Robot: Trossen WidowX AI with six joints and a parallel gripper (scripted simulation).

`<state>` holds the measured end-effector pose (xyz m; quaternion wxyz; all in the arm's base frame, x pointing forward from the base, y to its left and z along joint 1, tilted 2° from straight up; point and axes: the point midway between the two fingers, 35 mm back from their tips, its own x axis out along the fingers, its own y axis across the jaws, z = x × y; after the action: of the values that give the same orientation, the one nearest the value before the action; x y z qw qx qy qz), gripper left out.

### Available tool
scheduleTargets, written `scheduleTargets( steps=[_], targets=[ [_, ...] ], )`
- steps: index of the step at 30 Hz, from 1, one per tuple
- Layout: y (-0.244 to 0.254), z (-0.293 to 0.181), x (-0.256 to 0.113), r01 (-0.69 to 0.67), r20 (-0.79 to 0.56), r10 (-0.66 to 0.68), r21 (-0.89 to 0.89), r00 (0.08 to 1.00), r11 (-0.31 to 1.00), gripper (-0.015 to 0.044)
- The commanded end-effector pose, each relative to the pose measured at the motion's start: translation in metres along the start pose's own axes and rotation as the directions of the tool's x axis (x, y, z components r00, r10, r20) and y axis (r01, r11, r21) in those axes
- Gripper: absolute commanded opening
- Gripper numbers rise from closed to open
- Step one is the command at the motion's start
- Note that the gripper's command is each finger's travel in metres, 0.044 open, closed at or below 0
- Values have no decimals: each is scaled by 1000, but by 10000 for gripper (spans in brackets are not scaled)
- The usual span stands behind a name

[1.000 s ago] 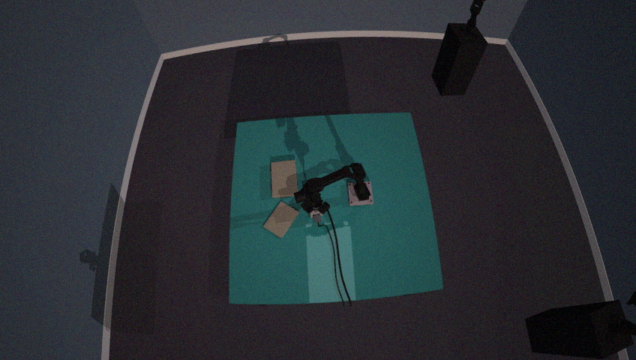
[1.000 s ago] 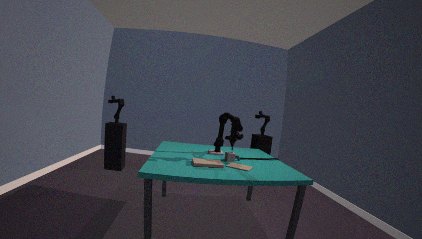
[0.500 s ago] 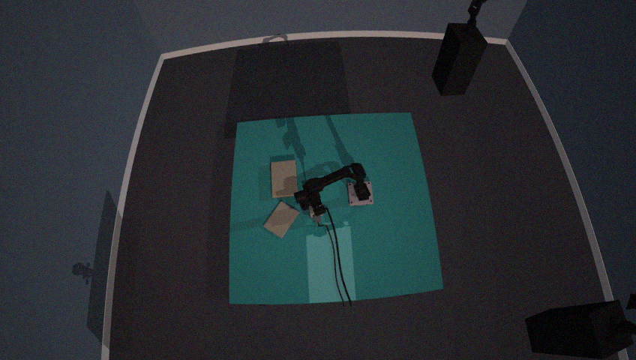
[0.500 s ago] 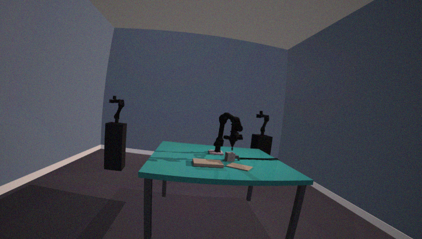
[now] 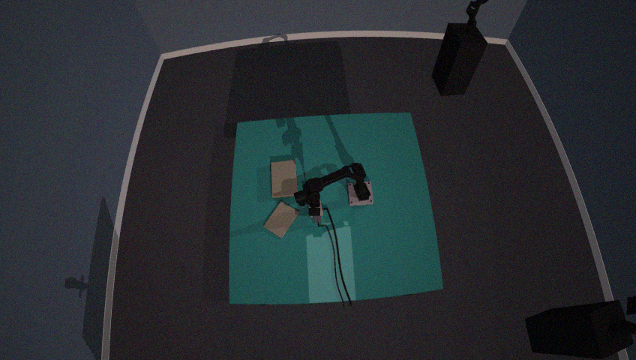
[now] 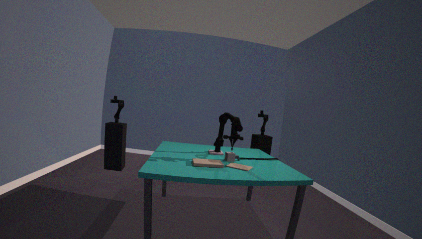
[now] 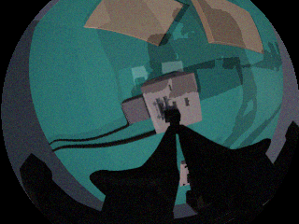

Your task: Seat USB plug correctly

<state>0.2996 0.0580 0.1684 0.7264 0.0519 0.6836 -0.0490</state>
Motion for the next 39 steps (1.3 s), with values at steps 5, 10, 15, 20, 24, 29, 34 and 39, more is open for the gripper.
scheduleTargets(
  steps=[5,10,15,20,24,29,34,39],
  targets=[
    [0,0,0,0,1,0,204,1000,979,0],
    [0,0,0,-1,1,0,330,1000,944,0],
    [0,0,0,-1,1,0,451,1000,893,0],
    [0,0,0,-1,1,0,563,1000,826,0],
    [0,0,0,-1,1,0,647,1000,763,0],
    [0,0,0,-1,1,0,741,1000,672,0],
    [0,0,0,-1,1,0,822,1000,569,0],
    [0,0,0,-1,1,0,889,1000,457,0]
  ],
)
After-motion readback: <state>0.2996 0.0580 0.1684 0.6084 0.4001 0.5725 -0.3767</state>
